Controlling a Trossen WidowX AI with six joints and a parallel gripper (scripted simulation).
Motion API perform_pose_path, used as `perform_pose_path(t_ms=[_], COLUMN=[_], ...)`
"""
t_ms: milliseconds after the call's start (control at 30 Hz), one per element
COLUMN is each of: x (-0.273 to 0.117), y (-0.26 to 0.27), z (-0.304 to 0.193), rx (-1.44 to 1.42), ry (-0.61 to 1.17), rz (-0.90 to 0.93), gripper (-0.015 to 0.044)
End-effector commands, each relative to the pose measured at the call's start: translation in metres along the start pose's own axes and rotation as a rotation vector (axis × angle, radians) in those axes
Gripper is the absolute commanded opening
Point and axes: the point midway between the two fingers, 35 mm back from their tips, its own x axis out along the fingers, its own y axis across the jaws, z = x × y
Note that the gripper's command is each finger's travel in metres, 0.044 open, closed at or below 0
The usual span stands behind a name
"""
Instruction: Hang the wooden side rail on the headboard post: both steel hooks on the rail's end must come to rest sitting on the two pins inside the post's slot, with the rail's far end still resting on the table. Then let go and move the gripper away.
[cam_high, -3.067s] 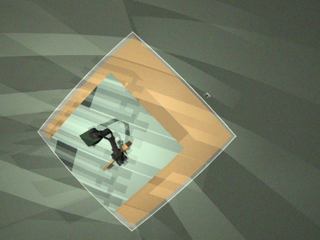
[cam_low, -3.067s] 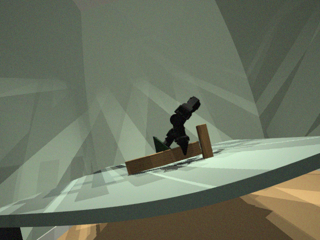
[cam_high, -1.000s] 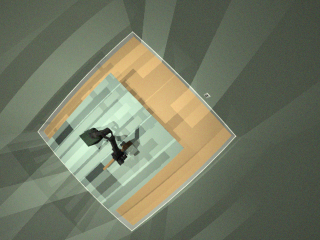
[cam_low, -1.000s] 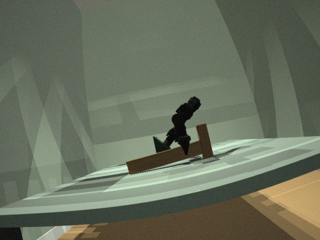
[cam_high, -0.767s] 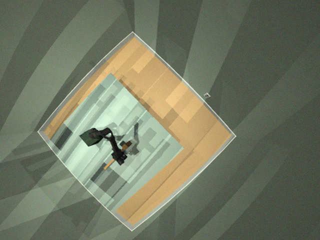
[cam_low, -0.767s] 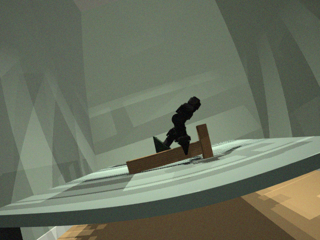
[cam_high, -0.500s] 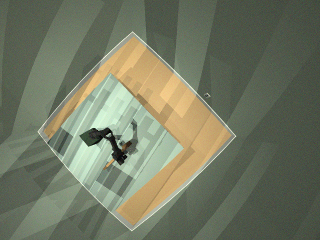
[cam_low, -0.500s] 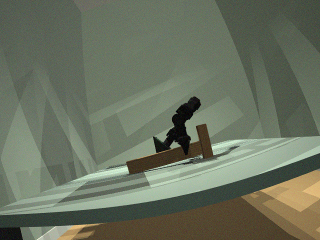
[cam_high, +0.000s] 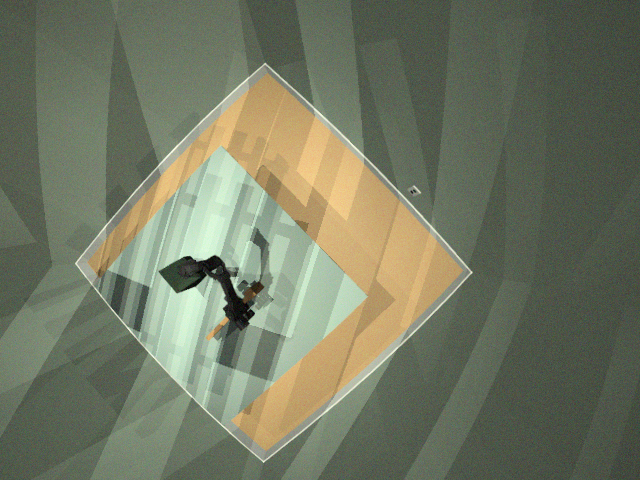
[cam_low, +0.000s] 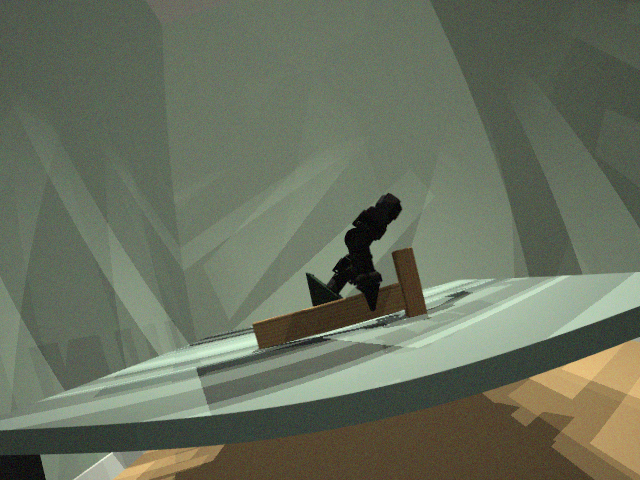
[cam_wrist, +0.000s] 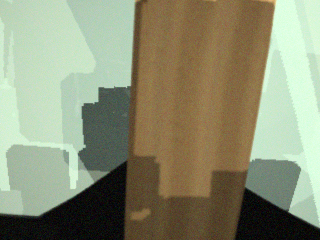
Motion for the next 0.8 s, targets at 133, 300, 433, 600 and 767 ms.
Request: perform_pose_path(t_ms=[133,300,433,600,767], x=[-0.0019,-0.001,-0.0004,0.0005,0.0013], y=[0.0019,0.0019,0.0019,0.002,0.002], z=[-0.0001,-0.0001,-0.0001,-0.0001,-0.0002], rx=[-0.001,-0.001,-0.001,-0.001,-0.001], ry=[0.005,0.005,0.005,0.005,0.005], rz=[0.013,0.013,0.013,0.013,0.013], gripper=[0.0,0.0,0.0,0.0,0.0])
